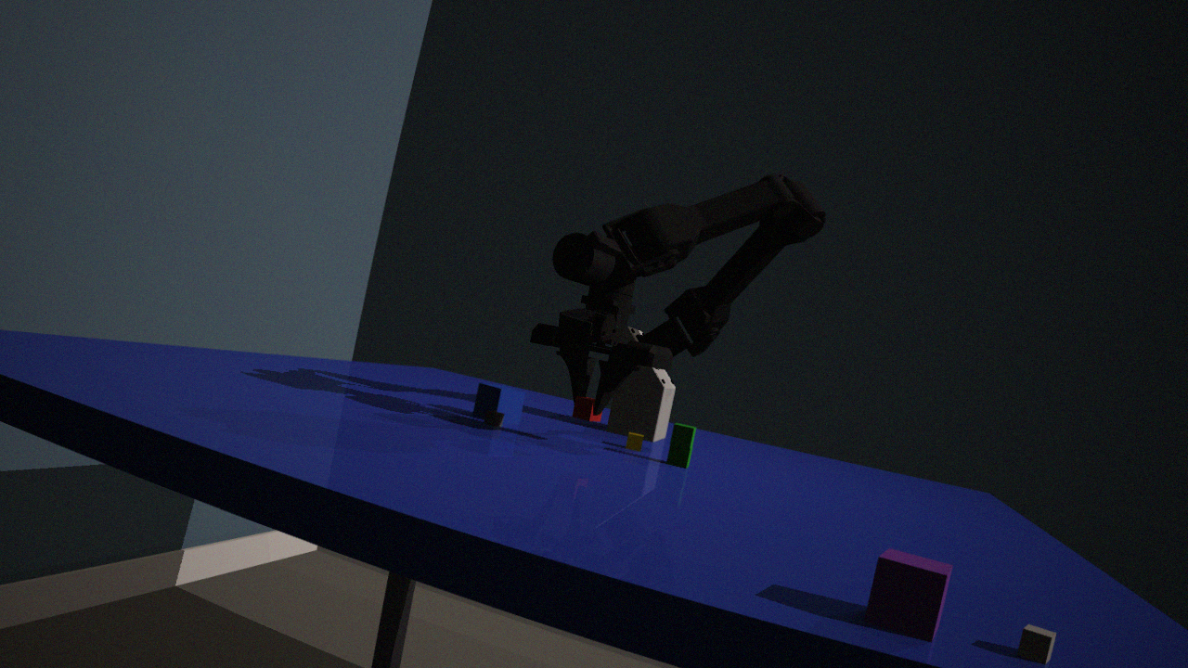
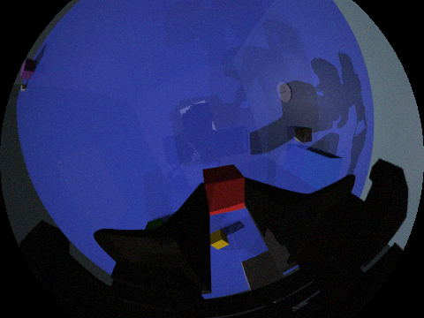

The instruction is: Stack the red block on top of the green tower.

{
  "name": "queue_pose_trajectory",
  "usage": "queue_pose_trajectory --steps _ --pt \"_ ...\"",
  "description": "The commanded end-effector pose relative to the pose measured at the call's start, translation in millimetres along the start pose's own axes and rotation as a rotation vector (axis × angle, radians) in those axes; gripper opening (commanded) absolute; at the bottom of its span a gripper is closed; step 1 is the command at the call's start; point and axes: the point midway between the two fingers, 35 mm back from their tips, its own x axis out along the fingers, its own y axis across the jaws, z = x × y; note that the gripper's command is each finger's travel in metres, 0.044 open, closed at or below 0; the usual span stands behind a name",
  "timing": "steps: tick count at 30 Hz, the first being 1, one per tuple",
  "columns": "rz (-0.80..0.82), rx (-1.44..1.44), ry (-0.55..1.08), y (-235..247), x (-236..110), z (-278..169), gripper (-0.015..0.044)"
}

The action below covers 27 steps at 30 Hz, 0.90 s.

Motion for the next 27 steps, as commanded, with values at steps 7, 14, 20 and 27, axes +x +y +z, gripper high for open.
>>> queue_pose_trajectory --steps 7,14,20,27 --pt "-0.006 -0.011 -0.006 1.4 -57.0 1.2 0.0000" --pt "-0.007 -0.011 -0.006 1.3 -78.7 1.0 0.0000" --pt "-0.007 -0.011 -0.006 2.8 -78.9 0.7 0.0000" --pt "-0.010 -0.009 -0.007 31.7 -80.1 -18.1 0.0000"
